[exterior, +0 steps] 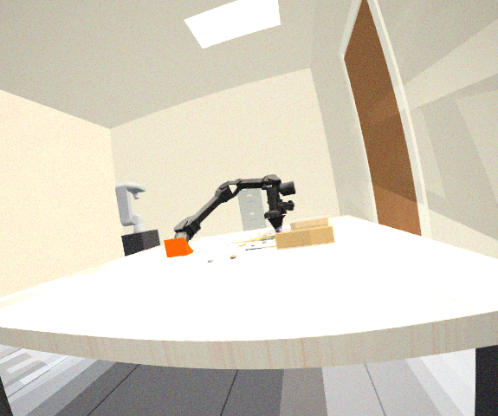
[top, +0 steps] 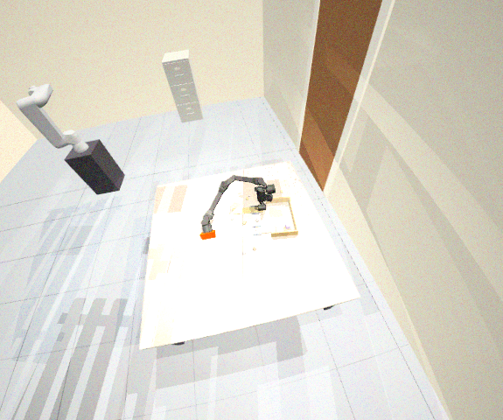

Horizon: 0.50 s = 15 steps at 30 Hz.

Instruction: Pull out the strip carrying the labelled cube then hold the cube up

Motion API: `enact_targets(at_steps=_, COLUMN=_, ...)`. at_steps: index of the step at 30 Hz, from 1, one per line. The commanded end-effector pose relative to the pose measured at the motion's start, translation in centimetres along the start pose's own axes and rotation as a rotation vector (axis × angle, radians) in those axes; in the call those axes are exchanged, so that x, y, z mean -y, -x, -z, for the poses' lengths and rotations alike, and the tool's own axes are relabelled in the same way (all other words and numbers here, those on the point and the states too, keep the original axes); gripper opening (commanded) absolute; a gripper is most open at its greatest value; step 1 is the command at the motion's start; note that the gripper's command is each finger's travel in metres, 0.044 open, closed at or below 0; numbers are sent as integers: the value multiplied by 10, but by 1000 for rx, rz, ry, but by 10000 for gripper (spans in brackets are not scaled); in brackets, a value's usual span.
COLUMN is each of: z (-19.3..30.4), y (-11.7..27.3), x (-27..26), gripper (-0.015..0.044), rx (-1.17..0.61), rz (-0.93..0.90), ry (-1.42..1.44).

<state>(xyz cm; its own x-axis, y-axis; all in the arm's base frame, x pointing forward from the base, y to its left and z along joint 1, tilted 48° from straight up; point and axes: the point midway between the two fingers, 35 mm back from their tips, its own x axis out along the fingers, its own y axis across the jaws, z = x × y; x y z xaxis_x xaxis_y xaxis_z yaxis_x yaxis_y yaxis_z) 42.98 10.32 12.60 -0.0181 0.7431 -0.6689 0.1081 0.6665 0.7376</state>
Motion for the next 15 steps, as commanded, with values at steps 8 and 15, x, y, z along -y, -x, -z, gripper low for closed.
enact_targets(at_steps=8, z=3, y=-14, x=-2, gripper=250, rx=-4, rz=-5, ry=-4)
enact_targets(at_steps=15, z=2, y=-12, x=-1, gripper=132, rx=-2, rz=-1, ry=1)
